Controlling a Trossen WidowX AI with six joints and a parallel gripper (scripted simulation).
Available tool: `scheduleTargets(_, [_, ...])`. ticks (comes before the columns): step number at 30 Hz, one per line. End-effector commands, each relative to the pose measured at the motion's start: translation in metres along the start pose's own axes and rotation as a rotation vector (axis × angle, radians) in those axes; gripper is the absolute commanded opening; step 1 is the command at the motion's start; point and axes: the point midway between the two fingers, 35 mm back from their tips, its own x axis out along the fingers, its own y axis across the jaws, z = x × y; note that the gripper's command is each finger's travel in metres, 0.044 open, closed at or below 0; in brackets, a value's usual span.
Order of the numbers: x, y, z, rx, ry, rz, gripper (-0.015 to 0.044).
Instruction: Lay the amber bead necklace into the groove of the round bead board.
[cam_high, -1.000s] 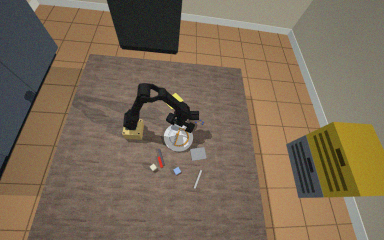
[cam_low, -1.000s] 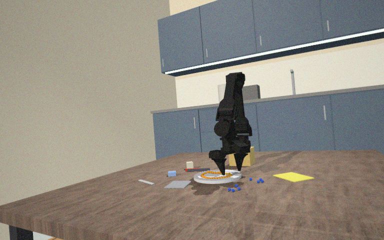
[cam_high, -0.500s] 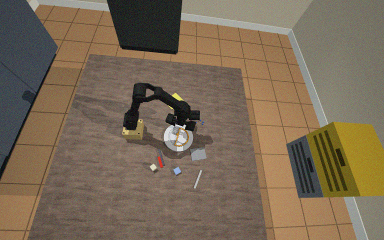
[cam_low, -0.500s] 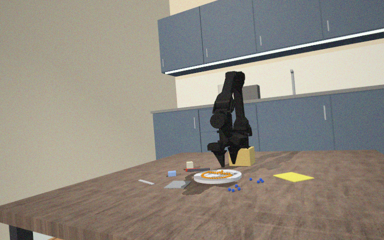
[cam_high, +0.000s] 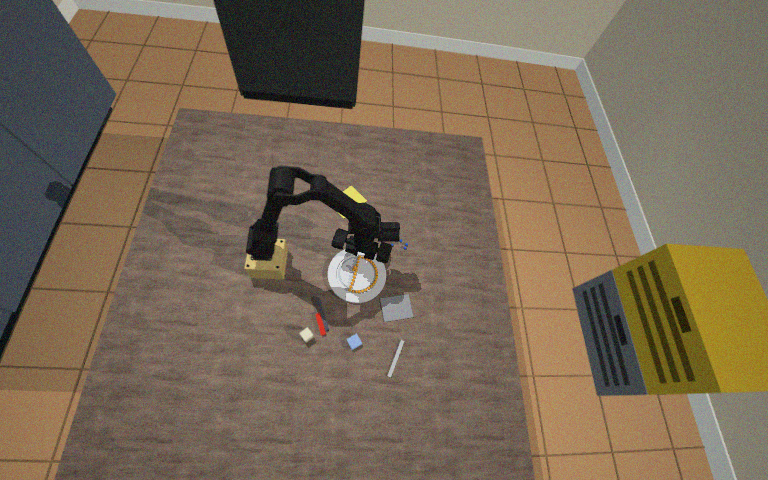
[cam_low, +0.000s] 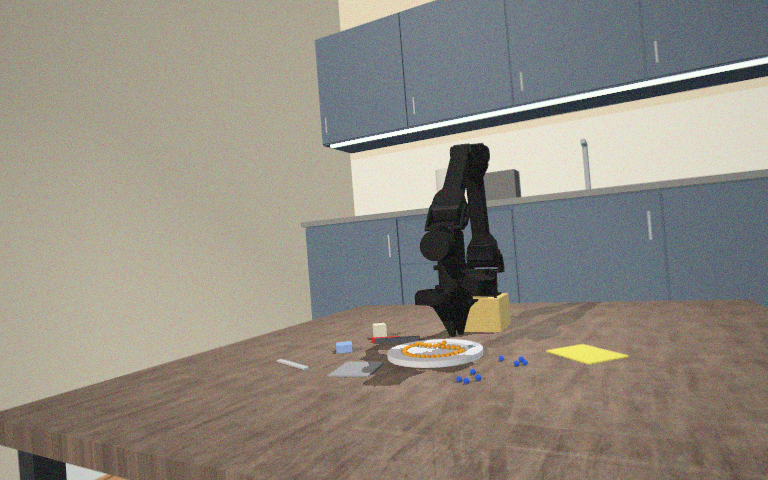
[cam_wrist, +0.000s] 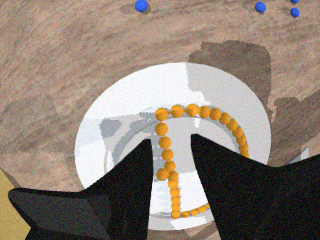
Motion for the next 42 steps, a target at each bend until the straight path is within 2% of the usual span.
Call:
scheduleTargets(1, [0.007,0.002,-0.001,-0.001,0.003,0.009,0.012])
scheduleTargets(20, [0.029,0.005,-0.002,-0.004,0.007,0.018,0.012])
scheduleTargets(25, [0.027,0.004,-0.001,-0.002,0.004,0.013,0.0])
scheduleTargets(42, [0.027,0.004,-0.001,-0.002,0.004,0.013,0.0])
